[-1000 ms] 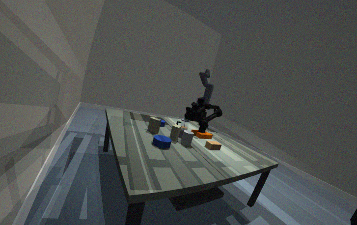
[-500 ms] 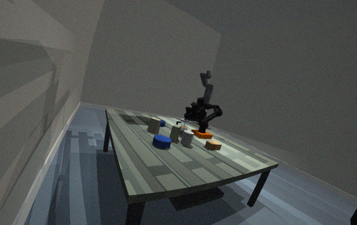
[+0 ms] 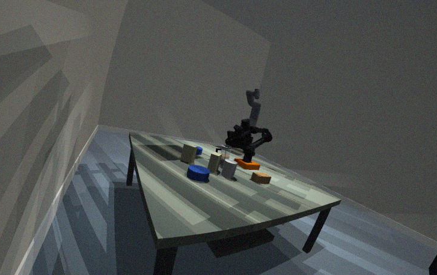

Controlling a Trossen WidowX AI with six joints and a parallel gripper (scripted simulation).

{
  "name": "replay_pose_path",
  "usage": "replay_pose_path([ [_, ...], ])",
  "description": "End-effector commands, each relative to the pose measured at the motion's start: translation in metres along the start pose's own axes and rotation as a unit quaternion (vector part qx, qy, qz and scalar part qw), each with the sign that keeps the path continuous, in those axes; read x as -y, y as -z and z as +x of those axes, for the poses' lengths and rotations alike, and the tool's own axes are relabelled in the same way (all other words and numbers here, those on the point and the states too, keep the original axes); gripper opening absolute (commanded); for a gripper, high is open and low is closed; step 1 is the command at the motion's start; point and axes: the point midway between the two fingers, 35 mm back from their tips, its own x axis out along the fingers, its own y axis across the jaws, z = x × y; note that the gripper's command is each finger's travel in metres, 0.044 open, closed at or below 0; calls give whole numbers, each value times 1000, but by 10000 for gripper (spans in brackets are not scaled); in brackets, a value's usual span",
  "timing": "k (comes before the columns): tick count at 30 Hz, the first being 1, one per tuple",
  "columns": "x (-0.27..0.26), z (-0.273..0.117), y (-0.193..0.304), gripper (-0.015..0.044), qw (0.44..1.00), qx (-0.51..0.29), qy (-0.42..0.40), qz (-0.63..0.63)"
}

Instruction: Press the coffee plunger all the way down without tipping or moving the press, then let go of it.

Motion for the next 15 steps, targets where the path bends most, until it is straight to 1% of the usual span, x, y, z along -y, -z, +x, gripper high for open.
replay_pose_path([
  [1, 0, 0, 0, 125, 1000, -1, 0, 0],
  [2, 0, 0, 0, 125, 1000, -1, 0, 0],
  [14, 0, 0, 0, 440, 1000, -1, 0, 0],
  [15, 0, 0, 0, 440, 1000, -1, 0, 0],
])
